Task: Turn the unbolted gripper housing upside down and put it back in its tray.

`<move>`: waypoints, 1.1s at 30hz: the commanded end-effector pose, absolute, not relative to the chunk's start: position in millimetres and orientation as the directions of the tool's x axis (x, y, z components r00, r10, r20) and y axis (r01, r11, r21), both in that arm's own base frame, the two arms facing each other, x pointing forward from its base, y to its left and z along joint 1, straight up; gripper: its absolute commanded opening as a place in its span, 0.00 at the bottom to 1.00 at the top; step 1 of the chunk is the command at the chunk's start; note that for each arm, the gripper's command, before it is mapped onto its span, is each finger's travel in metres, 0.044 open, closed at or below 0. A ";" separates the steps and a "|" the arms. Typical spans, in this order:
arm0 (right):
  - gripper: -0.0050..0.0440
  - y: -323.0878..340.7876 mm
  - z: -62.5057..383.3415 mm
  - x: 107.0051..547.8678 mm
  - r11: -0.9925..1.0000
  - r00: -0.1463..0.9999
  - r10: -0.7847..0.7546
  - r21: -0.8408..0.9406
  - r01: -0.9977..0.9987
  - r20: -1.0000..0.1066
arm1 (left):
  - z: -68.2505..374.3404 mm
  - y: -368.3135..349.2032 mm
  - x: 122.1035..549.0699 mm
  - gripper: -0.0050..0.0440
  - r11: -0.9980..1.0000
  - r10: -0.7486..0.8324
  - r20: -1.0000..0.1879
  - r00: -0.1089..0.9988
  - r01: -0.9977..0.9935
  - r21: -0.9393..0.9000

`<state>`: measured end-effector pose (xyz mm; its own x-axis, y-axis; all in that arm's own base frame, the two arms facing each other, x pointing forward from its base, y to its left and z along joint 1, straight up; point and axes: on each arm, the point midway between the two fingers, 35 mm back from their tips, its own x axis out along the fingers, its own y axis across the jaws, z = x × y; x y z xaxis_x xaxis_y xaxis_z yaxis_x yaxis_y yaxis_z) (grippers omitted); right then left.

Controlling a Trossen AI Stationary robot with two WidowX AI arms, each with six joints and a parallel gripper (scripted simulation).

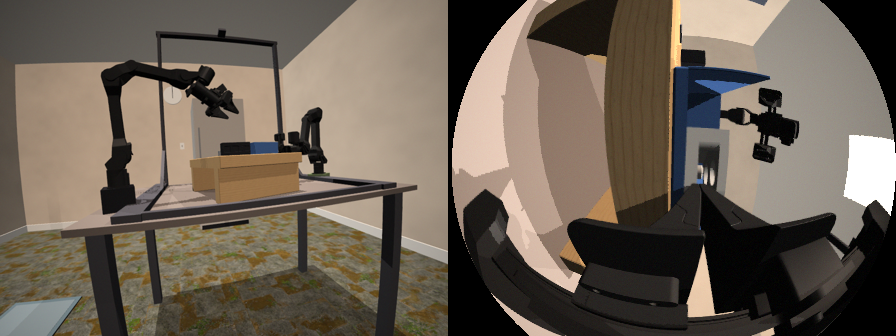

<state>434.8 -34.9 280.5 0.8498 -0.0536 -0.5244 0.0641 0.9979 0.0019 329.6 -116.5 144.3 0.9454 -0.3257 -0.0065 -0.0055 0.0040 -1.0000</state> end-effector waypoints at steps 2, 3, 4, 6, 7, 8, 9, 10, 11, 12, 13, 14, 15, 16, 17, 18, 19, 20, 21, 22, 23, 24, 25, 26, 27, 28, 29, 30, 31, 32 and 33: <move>1.00 -34.3 292.4 432.7 0.998 0.865 -0.051 -0.001 0.058 -0.499 | 149.7 -116.4 330.4 0.10 -0.001 -0.324 0.009 0.946 0.010 -1.000; 1.00 -34.3 292.4 432.7 0.998 0.865 -0.051 -0.001 0.058 -0.499 | 150.3 -114.7 329.1 0.10 0.000 -0.320 0.011 0.947 0.012 -1.000; 1.00 -34.3 292.4 432.7 0.998 0.865 -0.051 -0.001 0.058 -0.499 | 151.4 -112.0 326.8 0.10 0.002 -0.314 0.013 0.949 0.015 -1.000; 1.00 -34.3 292.4 432.7 0.998 0.865 -0.051 -0.001 0.058 -0.499 | 154.4 -103.3 319.4 0.10 0.008 -0.292 0.021 0.956 0.024 -1.000; 1.00 -34.3 292.4 432.7 0.998 0.865 -0.051 -0.001 0.058 -0.499 | 153.0 -103.5 311.7 0.10 0.006 -0.302 0.017 0.953 0.019 -1.000; 1.00 -34.3 292.4 432.7 0.998 0.865 -0.051 -0.001 0.058 -0.499 | 151.6 -103.6 305.0 0.10 0.003 -0.310 0.013 0.951 0.015 -1.000; 1.00 -34.3 292.4 432.7 0.998 0.865 -0.051 -0.001 0.058 -0.499 | 150.3 -103.7 299.8 0.10 0.002 -0.317 0.011 0.948 0.012 -1.000; 1.00 -34.3 292.4 432.7 0.998 0.865 -0.051 -0.001 0.058 -0.499 | 149.3 -103.7 296.1 0.10 0.000 -0.322 0.009 0.947 0.009 -1.000; 1.00 -34.3 292.4 432.7 0.998 0.865 -0.051 -0.001 0.058 -0.499 | 148.7 -103.7 293.9 0.10 0.000 -0.325 0.007 0.946 0.008 -1.000; 1.00 -34.3 292.4 432.7 0.998 0.865 -0.051 -0.001 0.058 -0.499 | 148.5 -103.7 293.2 0.10 -0.001 -0.326 0.007 0.945 0.007 -1.000; 1.00 -34.3 292.4 432.7 0.998 0.865 -0.051 -0.001 0.058 -0.499 | 148.5 -103.7 293.2 0.10 -0.001 -0.326 0.007 0.945 0.007 -1.000; 1.00 -34.3 292.4 432.7 0.998 0.865 -0.051 -0.001 0.058 -0.499 | 148.5 -103.7 293.2 0.10 -0.001 -0.326 0.007 0.945 0.007 -1.000; 1.00 -34.3 292.4 432.7 0.998 0.865 -0.051 -0.001 0.058 -0.499 | 148.5 -103.7 293.2 0.14 -0.001 -0.326 0.007 0.945 0.007 -1.000; 1.00 -34.3 292.4 432.7 0.998 0.865 -0.051 -0.001 0.058 -0.499 | 148.5 -103.7 293.2 0.19 -0.001 -0.326 0.007 0.945 0.007 -1.000; 1.00 -34.3 292.4 432.7 0.998 0.865 -0.051 -0.001 0.058 -0.499 | 148.5 -103.7 293.2 0.24 -0.001 -0.326 0.007 0.945 0.007 -1.000; 1.00 -34.3 292.4 432.7 0.998 0.865 -0.051 -0.001 0.058 -0.499 | 148.5 -103.7 293.2 0.29 -0.001 -0.326 0.007 0.945 0.007 -1.000; 1.00 -34.3 292.4 432.7 0.998 0.865 -0.051 -0.001 0.058 -0.499 | 148.5 -103.7 293.2 0.34 -0.001 -0.326 0.007 0.945 0.007 -1.000; 1.00 -34.3 292.4 432.7 0.998 0.865 -0.051 -0.001 0.058 -0.499 | 148.5 -103.7 293.2 0.39 -0.001 -0.326 0.007 0.945 0.007 -1.000; 1.00 -34.3 292.4 432.7 0.998 0.865 -0.051 -0.001 0.058 -0.499 | 148.5 -103.7 293.2 0.44 -0.001 -0.326 0.007 0.945 0.007 -1.000; 1.00 -34.3 292.4 432.7 0.998 0.865 -0.051 -0.001 0.058 -0.499 | 148.5 -103.7 293.2 0.49 -0.001 -0.326 0.007 0.945 0.007 -1.000; 1.00 -34.3 292.4 432.7 0.998 0.865 -0.051 -0.001 0.058 -0.499 | 148.5 -103.7 293.2 0.53 -0.001 -0.326 0.007 0.945 0.007 -1.000; 1.00 -34.3 292.4 432.7 0.998 0.865 -0.051 -0.001 0.058 -0.499 | 148.5 -103.7 293.2 0.53 -0.001 -0.326 0.007 0.945 0.007 -1.000; 1.00 -34.3 292.4 432.7 0.998 0.865 -0.051 -0.001 0.058 -0.499 | 148.5 -103.7 293.2 0.53 -0.001 -0.326 0.007 0.945 0.007 -1.000; 1.00 -34.3 292.4 432.7 0.998 0.865 -0.051 -0.001 0.058 -0.499 | 148.5 -103.7 293.2 0.53 -0.001 -0.326 0.007 0.945 0.007 -1.000; 1.00 -34.3 292.4 432.7 0.998 0.865 -0.051 -0.001 0.058 -0.499 | 148.5 -103.7 293.2 0.53 -0.001 -0.326 0.007 0.945 0.007 -1.000; 1.00 -34.3 292.4 432.7 0.998 0.865 -0.051 -0.001 0.058 -0.499 | 148.5 -103.7 293.2 0.53 -0.001 -0.326 0.007 0.945 0.007 -1.000; 1.00 -34.3 292.4 432.7 0.998 0.865 -0.051 -0.001 0.058 -0.499 | 148.5 -103.7 293.2 0.53 -0.001 -0.326 0.007 0.945 0.007 -1.000; 1.00 -34.3 292.4 432.7 0.998 0.865 -0.051 -0.001 0.058 -0.499 | 148.5 -103.7 293.2 0.53 -0.001 -0.326 0.007 0.945 0.007 -1.000; 1.00 -34.3 292.4 432.7 0.998 0.865 -0.051 -0.001 0.058 -0.499 | 148.5 -103.7 293.2 0.53 -0.001 -0.326 0.007 0.945 0.007 -1.000; 1.00 -34.3 292.4 432.7 0.998 0.865 -0.051 -0.001 0.058 -0.499 | 148.5 -103.7 293.2 0.53 -0.001 -0.326 0.007 0.945 0.007 -1.000; 1.00 -34.3 292.4 432.7 0.998 0.865 -0.051 -0.001 0.058 -0.499 | 148.5 -103.7 293.2 0.53 -0.001 -0.326 0.007 0.945 0.007 -1.000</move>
<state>434.8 -34.9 280.5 0.8498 -0.0536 -0.5244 0.0641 0.9979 0.0019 292.5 -103.1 144.9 0.9460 -0.3243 -0.0037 -0.0022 0.0051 -1.0000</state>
